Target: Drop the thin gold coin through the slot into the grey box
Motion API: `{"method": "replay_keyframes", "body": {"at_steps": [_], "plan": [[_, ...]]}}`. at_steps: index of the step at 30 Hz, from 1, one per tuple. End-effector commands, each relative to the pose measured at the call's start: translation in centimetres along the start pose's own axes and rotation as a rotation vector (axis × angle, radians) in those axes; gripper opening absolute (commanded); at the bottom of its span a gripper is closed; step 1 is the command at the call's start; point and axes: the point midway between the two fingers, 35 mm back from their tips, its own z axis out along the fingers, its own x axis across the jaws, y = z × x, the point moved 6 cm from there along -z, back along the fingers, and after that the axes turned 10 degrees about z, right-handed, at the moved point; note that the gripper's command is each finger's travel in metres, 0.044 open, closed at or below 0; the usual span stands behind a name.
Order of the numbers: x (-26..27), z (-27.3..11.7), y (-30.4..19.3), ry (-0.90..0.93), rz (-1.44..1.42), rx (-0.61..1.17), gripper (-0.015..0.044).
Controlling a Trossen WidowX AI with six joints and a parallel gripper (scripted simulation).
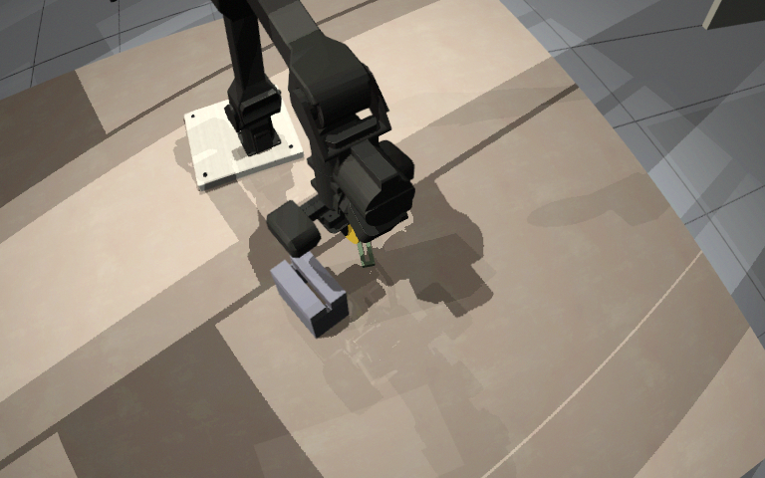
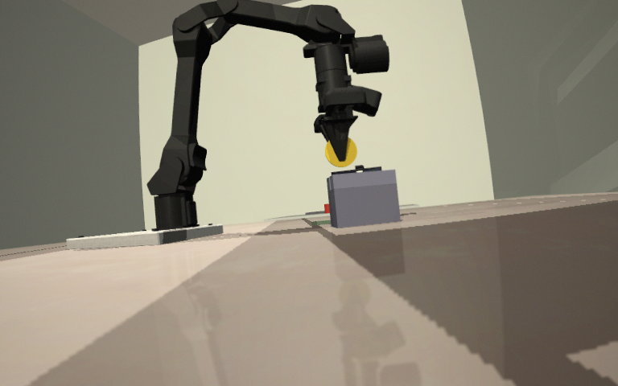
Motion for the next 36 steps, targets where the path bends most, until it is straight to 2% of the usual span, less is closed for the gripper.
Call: {"method": "replay_keyframes", "body": {"at_steps": [1,27,36], "plan": [[-0.8,0.0,0.3,-0.005,-0.003,0.004,0.0000],[-7.1,0.0,2.2,-0.011,-0.005,0.003,0.0000],[-7.0,0.0,2.2,-0.008,0.000,-0.003,0.0000]]}}
